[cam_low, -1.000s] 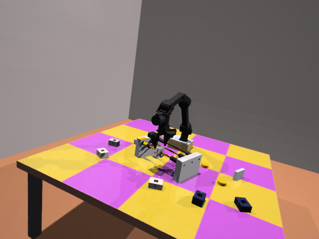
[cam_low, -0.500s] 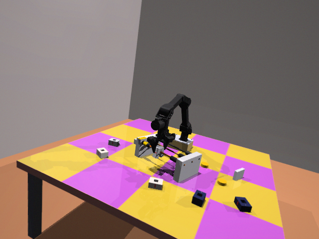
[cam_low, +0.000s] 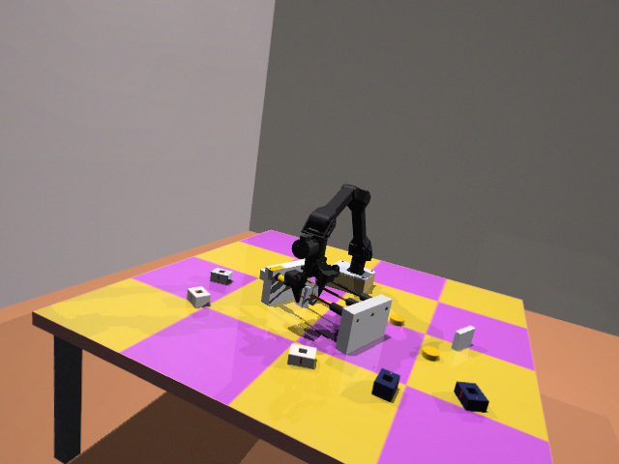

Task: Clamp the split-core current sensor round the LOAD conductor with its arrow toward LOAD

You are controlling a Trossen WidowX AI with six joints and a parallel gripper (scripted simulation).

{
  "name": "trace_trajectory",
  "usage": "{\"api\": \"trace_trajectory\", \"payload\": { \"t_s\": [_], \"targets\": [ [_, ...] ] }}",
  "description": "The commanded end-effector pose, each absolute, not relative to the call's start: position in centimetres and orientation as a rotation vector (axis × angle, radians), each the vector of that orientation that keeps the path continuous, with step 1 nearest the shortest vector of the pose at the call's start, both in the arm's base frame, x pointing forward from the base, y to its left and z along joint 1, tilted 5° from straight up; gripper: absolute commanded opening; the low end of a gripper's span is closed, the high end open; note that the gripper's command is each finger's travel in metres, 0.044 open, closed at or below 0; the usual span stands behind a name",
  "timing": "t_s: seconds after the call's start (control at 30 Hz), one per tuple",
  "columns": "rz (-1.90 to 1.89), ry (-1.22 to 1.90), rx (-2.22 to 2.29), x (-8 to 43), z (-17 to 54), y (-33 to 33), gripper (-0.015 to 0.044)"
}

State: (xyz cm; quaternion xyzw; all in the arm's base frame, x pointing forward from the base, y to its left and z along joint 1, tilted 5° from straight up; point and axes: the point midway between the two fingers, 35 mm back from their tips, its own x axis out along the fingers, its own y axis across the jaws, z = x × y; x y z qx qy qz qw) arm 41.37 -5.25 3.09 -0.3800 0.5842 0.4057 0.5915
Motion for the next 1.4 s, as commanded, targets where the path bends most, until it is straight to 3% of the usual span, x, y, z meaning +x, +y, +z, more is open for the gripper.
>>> {"api": "trace_trajectory", "payload": {
  "t_s": [0.0, 0.17, 0.3, 0.93, 1.2, 1.37],
  "targets": [
    [0.944, 1.367, -0.887, 41.22, 2.2, -5.29, 0.044],
    [0.944, 1.367, -0.887, 41.19, 1.81, -5.28, 0.044],
    [0.945, 1.36, -0.884, 41.31, 2.24, -5.22, 0.0335],
    [0.945, 1.36, -0.884, 41.31, 2.24, -5.22, 0.0208],
    [0.945, 1.36, -0.884, 41.31, 2.24, -5.22, 0.0],
    [0.945, 1.36, -0.884, 41.31, 2.24, -5.22, 0.0]
  ]
}}
